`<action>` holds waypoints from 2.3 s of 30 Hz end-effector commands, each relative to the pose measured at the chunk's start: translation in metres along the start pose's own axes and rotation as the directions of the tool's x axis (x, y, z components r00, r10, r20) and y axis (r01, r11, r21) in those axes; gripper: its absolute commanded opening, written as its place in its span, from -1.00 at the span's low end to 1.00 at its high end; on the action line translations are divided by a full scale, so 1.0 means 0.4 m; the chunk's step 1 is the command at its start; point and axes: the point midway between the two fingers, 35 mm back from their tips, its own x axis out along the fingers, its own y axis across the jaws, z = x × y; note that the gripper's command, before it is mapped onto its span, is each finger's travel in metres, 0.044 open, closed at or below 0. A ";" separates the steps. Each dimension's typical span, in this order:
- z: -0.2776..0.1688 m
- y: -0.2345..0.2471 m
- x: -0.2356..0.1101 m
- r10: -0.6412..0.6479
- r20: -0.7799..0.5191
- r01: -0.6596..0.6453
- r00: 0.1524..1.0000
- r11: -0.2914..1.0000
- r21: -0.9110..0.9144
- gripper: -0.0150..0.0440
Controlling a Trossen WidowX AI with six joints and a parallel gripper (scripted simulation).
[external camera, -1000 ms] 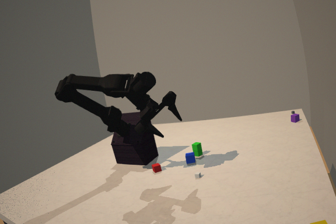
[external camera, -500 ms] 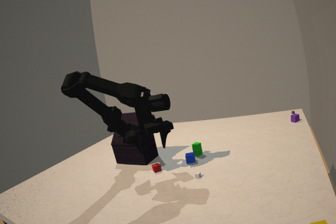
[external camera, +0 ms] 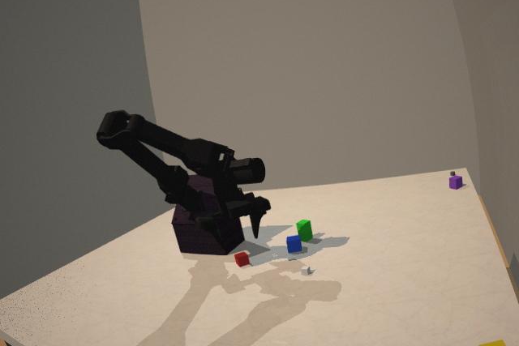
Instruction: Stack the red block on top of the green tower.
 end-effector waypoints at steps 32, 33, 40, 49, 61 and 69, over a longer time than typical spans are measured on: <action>-0.014 -0.009 0.137 -0.017 -0.004 0.017 1.000 1.000 -0.014 1.00; -0.014 -0.009 0.137 -0.017 -0.004 0.017 1.000 1.000 -0.014 1.00; -0.014 -0.009 0.137 -0.017 -0.004 0.017 1.000 1.000 -0.014 1.00; -0.014 -0.010 0.136 -0.017 -0.004 0.017 1.000 1.000 -0.014 0.64; -0.014 -0.010 0.136 -0.017 -0.004 0.017 1.000 1.000 -0.014 -0.16; -0.013 -0.007 0.113 -0.016 -0.005 0.016 1.000 1.000 -0.013 -0.49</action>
